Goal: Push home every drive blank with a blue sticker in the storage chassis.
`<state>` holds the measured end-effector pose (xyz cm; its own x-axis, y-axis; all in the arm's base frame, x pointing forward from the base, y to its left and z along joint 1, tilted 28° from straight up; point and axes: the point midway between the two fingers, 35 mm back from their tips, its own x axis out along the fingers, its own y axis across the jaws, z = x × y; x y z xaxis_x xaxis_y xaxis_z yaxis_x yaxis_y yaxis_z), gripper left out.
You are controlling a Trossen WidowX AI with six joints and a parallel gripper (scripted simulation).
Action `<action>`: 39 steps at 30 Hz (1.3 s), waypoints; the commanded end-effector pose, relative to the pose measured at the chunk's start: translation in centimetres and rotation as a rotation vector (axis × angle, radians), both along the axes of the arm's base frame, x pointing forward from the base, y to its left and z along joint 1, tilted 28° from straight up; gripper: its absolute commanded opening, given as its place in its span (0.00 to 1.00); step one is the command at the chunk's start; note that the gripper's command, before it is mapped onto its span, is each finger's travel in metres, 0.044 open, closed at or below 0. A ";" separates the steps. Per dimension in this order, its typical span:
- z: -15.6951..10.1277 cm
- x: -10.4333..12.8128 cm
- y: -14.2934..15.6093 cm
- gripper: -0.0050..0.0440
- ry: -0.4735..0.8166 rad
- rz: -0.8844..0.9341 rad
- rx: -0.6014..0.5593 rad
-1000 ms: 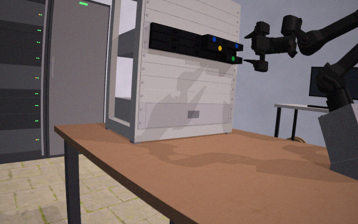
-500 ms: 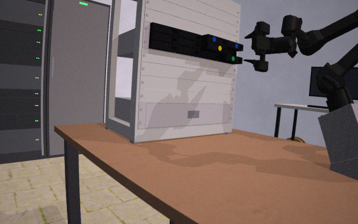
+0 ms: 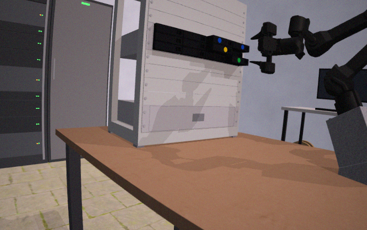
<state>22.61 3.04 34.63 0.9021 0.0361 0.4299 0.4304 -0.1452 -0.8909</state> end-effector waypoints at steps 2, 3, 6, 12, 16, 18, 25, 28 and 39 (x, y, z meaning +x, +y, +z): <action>0.7 -0.3 0.0 1.00 -0.018 0.005 0.004; 0.7 -0.3 0.0 1.00 -0.018 0.005 0.004; 0.7 -0.3 0.0 1.00 -0.018 0.005 0.004; 0.7 -0.3 0.0 1.00 -0.018 0.005 0.004; 0.7 -0.3 0.0 1.00 -0.018 0.005 0.004; 0.7 -0.3 0.0 1.00 -0.018 0.005 0.004; 0.7 -0.3 0.0 1.00 -0.018 0.005 0.004; 0.7 -0.3 0.0 0.10 -0.018 0.005 0.004; 0.7 -0.3 0.0 0.10 -0.018 0.005 0.004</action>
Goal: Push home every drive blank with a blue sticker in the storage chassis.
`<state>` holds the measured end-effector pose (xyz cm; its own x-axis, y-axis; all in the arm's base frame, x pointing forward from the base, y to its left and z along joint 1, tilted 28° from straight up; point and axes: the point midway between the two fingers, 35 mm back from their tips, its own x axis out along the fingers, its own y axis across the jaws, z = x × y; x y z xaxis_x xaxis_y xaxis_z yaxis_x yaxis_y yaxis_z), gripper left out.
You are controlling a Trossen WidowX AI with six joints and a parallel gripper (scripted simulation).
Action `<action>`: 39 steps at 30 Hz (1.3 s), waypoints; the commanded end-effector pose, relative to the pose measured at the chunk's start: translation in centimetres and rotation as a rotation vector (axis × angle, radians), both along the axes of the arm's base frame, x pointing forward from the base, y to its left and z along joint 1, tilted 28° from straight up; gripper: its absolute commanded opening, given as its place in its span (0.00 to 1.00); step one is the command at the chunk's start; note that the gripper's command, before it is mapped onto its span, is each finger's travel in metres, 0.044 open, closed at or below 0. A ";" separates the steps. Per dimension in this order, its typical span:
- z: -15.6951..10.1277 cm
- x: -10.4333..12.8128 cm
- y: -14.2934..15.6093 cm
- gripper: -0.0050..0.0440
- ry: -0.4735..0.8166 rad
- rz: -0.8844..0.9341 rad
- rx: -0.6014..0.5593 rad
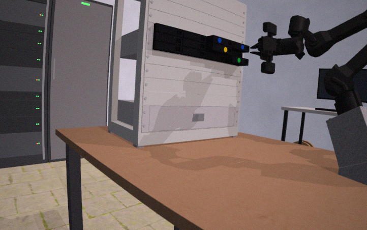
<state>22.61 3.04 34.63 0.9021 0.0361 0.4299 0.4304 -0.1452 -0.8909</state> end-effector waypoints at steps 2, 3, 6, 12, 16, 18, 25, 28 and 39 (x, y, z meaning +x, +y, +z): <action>0.7 -0.3 0.0 0.10 -0.018 0.005 0.004; 0.7 -0.3 0.0 0.10 -0.018 0.005 0.004; 0.7 -0.3 0.0 0.10 -0.018 0.005 0.004; 0.7 -0.3 0.0 0.10 -0.018 0.005 0.004; 0.7 -0.3 0.0 0.10 -0.018 0.005 0.004; 0.7 -0.3 0.0 0.10 -0.018 0.005 0.004; 0.7 -0.3 0.0 0.10 -0.018 0.005 0.004; 0.7 -0.3 0.0 0.10 -0.018 0.005 0.004; 0.7 -0.3 0.6 0.10 -0.018 0.005 0.004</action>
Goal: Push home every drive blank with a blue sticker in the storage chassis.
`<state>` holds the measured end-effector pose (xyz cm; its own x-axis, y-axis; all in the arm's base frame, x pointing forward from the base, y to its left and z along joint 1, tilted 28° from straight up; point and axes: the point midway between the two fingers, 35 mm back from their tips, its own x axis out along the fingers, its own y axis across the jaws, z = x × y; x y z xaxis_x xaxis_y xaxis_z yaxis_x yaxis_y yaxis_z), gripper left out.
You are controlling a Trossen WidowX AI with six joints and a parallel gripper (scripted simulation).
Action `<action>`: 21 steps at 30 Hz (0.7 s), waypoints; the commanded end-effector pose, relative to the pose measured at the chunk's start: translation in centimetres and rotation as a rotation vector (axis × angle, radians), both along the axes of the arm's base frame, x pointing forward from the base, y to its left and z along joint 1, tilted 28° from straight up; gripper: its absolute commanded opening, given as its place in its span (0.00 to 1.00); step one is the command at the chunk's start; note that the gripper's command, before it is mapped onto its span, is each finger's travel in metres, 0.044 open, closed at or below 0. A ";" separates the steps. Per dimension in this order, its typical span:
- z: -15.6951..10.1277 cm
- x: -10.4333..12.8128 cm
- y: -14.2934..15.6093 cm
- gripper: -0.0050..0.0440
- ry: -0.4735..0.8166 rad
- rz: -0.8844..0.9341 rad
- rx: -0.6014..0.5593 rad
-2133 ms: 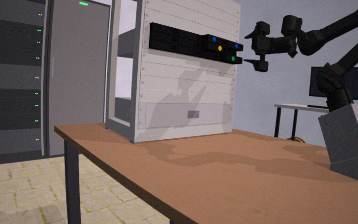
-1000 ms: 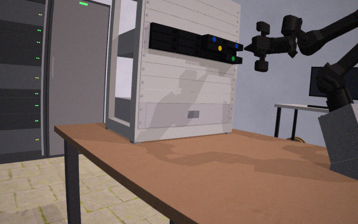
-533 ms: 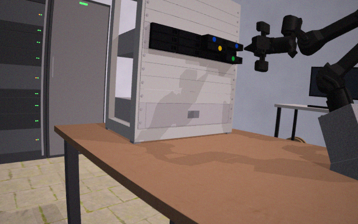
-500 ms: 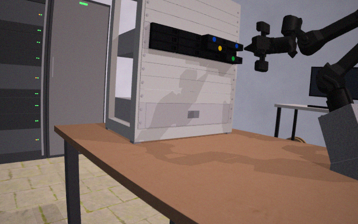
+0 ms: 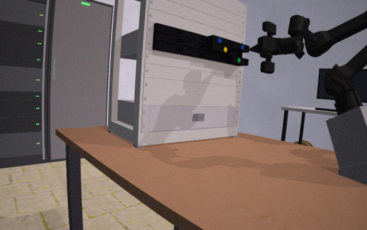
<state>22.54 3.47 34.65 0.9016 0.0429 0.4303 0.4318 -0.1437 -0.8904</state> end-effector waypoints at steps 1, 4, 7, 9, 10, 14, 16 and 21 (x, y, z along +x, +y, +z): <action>0.7 -0.3 0.3 0.10 -0.017 -0.002 0.006; 0.7 -0.3 0.7 0.10 -0.017 -0.002 0.006; 0.7 -0.3 0.8 0.10 -0.017 -0.002 0.006; 0.7 -0.3 1.1 0.10 -0.017 -0.002 0.006; 0.7 -0.3 1.3 0.10 -0.017 -0.002 0.006; 0.6 -0.4 2.1 0.10 -0.017 -0.002 0.006; 0.6 -0.4 2.6 0.10 -0.017 -0.002 0.006; 0.6 -0.5 3.9 0.10 -0.017 -0.002 0.006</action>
